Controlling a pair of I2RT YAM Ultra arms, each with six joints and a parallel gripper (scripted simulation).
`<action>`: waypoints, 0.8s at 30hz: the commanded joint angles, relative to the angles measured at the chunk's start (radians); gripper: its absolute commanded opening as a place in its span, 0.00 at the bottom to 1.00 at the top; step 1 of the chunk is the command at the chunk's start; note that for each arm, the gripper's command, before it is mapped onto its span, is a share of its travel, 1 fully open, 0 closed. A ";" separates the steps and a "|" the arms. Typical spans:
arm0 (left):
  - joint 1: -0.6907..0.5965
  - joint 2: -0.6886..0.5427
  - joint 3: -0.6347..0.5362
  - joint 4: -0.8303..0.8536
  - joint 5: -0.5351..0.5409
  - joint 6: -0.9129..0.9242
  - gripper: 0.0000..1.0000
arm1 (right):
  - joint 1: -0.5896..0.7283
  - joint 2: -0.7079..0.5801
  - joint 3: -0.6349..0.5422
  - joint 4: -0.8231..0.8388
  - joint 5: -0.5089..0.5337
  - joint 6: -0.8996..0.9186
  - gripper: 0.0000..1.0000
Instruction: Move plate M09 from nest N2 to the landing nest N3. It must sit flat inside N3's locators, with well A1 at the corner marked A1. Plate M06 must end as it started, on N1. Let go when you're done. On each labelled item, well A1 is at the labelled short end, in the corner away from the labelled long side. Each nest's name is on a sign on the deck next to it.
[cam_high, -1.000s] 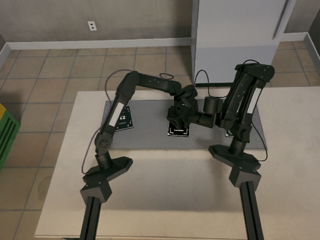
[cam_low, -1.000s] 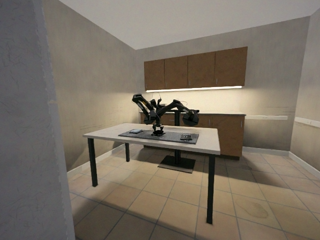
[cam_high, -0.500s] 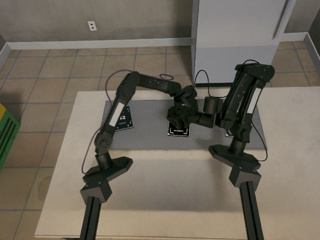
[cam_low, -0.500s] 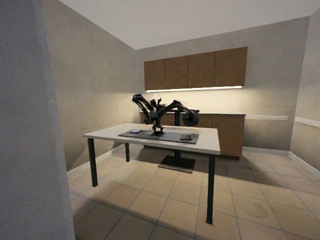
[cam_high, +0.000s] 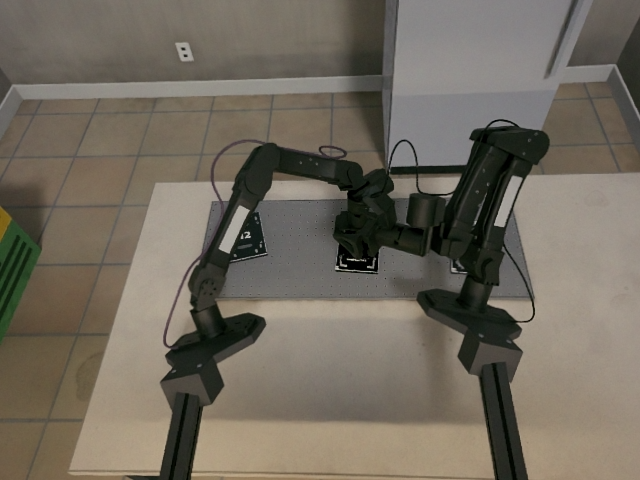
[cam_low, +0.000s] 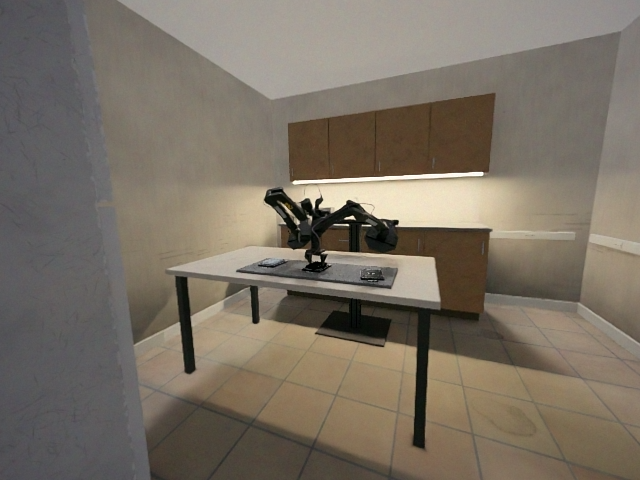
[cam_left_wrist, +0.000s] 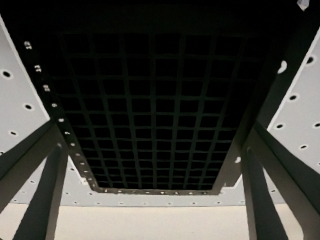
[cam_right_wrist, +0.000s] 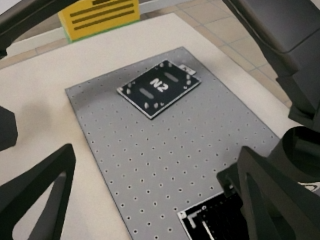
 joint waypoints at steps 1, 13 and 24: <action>-0.013 0.009 0.021 -0.019 0.001 -0.004 0.80 | 0.009 0.018 -0.008 0.010 -0.003 -0.005 1.00; -0.031 -0.004 0.030 -0.055 -0.008 -0.028 0.80 | 0.009 0.018 -0.008 0.010 -0.003 -0.005 1.00; -0.033 -0.005 0.033 -0.059 -0.008 -0.028 0.80 | 0.009 0.018 -0.008 0.010 -0.003 -0.005 1.00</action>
